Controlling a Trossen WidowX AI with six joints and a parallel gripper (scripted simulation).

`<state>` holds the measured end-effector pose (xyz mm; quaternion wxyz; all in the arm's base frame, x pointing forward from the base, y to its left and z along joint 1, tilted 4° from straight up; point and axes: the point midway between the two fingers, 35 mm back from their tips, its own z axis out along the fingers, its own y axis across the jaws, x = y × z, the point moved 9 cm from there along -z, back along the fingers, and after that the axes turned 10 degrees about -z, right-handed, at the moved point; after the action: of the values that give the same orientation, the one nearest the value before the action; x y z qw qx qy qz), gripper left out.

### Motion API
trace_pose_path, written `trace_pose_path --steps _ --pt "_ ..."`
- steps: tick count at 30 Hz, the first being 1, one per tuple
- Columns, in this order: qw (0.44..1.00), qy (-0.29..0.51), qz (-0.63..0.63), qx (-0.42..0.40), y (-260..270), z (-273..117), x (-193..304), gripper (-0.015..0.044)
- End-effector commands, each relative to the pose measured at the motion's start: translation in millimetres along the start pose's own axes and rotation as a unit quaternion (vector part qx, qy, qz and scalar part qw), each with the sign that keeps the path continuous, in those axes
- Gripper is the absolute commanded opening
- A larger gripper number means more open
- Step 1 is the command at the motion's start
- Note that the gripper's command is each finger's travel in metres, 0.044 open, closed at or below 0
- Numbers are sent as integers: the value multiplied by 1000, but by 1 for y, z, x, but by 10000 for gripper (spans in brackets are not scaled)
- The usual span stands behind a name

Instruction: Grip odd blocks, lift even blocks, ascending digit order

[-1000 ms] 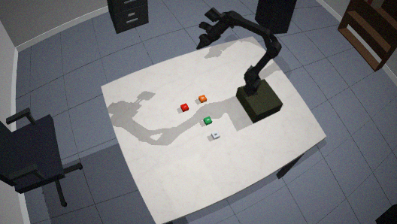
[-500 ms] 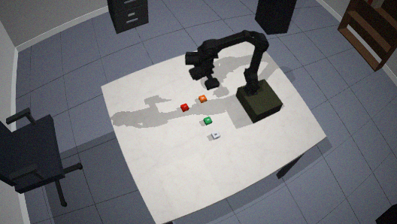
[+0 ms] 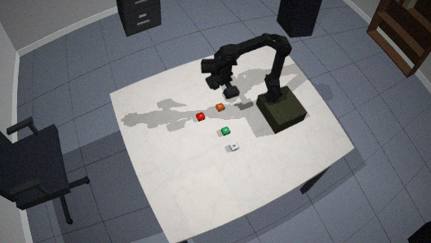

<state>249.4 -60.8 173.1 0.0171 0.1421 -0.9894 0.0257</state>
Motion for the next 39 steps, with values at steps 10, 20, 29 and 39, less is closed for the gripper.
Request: trace_pose_path --steps 10,20,29,39 --pt "1000 0 -3 1 13 0 -12 400" --pt "1000 -2 -3 -3 112 0 -64 400" --pt "1000 -2 -3 -3 112 0 -64 400" --pt "1000 -2 -3 -3 112 0 -64 400"
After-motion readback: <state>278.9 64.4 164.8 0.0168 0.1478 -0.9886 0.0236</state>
